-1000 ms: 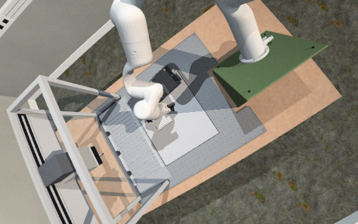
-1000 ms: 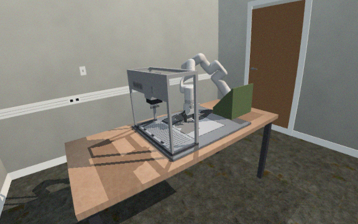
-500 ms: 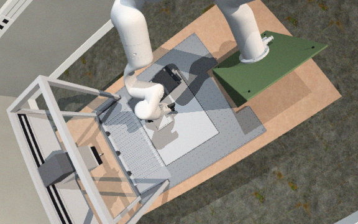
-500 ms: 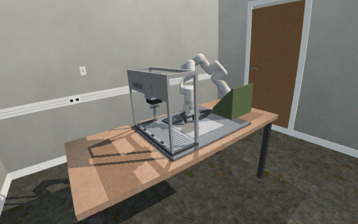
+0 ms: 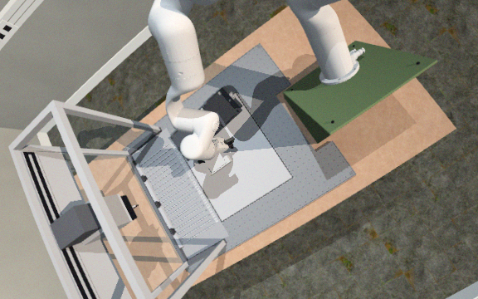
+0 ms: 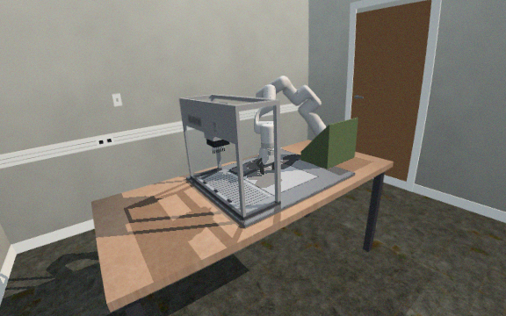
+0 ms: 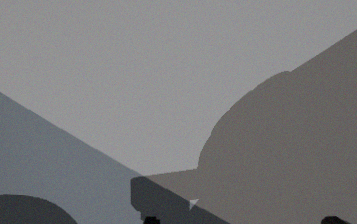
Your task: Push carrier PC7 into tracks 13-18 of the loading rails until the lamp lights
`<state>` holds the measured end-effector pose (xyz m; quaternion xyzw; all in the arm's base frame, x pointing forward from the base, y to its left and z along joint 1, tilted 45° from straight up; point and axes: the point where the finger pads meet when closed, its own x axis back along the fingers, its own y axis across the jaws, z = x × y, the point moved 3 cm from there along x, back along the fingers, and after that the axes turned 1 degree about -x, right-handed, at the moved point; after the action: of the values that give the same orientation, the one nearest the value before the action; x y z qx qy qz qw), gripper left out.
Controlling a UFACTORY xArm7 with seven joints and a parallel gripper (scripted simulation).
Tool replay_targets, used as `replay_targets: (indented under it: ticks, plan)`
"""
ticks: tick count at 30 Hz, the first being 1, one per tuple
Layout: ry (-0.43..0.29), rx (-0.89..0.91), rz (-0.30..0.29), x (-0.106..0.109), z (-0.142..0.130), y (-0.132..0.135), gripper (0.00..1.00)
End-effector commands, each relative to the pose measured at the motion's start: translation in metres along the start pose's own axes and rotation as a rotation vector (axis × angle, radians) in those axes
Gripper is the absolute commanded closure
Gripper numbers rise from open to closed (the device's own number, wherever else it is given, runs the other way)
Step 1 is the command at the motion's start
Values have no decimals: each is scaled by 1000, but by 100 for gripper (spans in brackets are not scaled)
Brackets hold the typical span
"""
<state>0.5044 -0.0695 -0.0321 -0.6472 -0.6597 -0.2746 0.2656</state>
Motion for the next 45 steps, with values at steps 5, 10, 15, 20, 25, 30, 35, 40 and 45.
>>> replay_targets:
  ticks: [5,10,15,20,25,30,35,40,45]
  plan:
    - [2,0,-4,2,-1,1,0]
    - [2,0,-4,2,-4,2,0]
    - [2,0,-4,2,-5,2,0]
    - [2,0,-4,2,-8,2,0]
    - [2,0,-4,2,-10,2,0]
    - [2,0,-4,2,-12,2,0]
    - [2,0,-4,2,-14,2,0]
    - [2,0,-4,2,-17,2,0]
    - [2,0,-4,2,-19,2,0]
